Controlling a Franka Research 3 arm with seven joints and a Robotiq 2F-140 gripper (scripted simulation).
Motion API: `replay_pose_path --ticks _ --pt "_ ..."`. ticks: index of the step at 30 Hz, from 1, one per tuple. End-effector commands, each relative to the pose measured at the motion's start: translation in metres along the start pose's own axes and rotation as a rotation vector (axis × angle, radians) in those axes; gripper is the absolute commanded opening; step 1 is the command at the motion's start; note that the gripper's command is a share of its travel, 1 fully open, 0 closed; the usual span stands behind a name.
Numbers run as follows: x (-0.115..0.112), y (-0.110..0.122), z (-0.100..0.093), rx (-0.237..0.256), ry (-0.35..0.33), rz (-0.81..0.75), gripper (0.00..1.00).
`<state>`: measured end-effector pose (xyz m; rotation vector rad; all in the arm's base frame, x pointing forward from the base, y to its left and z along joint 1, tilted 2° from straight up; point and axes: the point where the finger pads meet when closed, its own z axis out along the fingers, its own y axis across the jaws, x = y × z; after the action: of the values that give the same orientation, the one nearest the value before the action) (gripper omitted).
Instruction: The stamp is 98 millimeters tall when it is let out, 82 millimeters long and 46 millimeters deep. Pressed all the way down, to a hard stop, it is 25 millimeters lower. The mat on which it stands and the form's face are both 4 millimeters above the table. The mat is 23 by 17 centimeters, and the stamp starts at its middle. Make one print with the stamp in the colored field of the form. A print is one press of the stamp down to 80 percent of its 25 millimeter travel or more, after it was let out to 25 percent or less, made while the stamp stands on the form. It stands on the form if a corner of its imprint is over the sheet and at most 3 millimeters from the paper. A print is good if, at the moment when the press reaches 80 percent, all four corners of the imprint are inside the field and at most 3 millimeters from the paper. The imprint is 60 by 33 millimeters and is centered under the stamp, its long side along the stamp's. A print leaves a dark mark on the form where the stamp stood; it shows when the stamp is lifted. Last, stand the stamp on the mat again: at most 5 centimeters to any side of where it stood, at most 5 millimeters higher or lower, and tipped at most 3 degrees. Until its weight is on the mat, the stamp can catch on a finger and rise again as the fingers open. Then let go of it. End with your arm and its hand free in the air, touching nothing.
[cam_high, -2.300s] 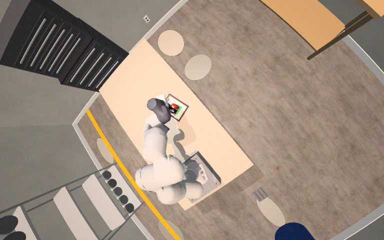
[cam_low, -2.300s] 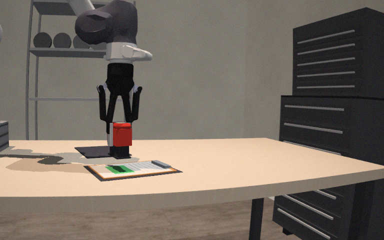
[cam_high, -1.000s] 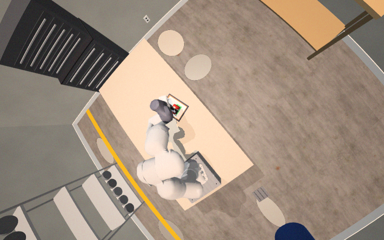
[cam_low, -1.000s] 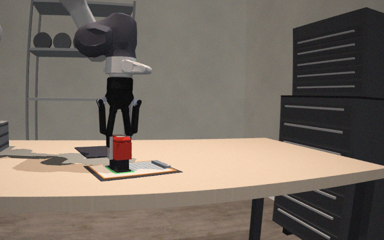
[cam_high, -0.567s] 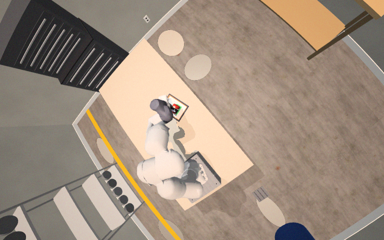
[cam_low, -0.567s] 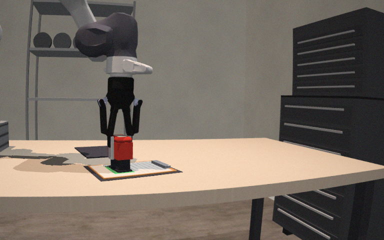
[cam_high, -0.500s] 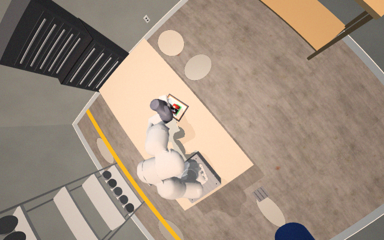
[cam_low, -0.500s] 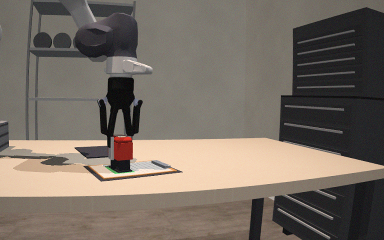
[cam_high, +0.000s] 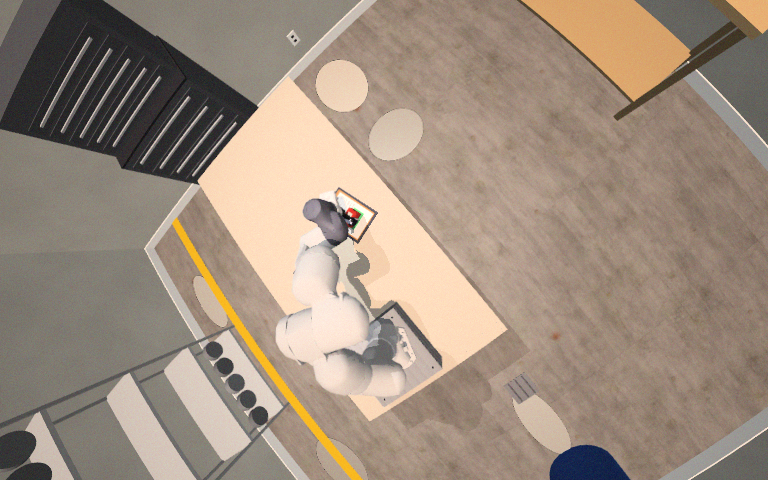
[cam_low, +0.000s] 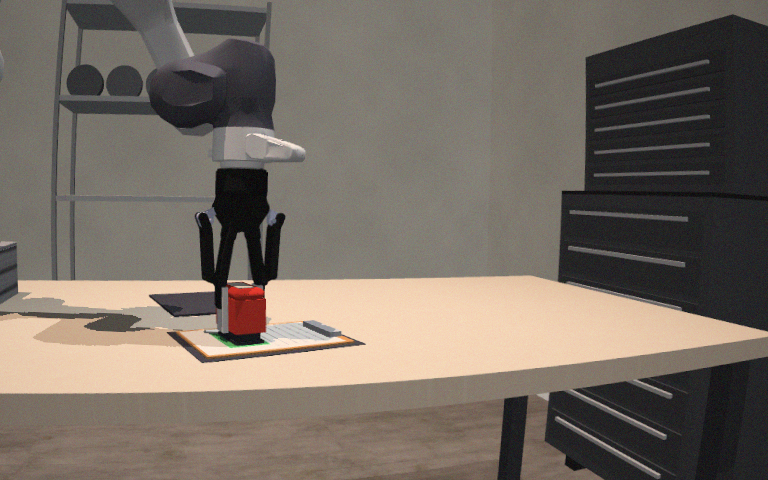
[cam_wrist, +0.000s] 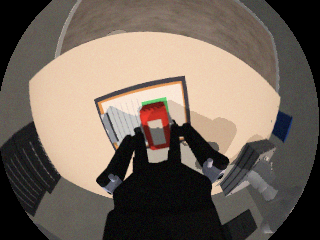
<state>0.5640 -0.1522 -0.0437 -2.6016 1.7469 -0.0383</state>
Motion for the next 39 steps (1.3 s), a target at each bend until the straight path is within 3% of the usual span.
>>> replay_pose_path --ticks 1,30,39 --pt "0.002 0.0 0.003 0.002 0.003 0.005 0.18" --pt "0.002 0.0 0.006 0.002 0.003 0.005 0.18" --pt "0.002 0.0 -0.005 0.002 0.003 0.005 0.18"
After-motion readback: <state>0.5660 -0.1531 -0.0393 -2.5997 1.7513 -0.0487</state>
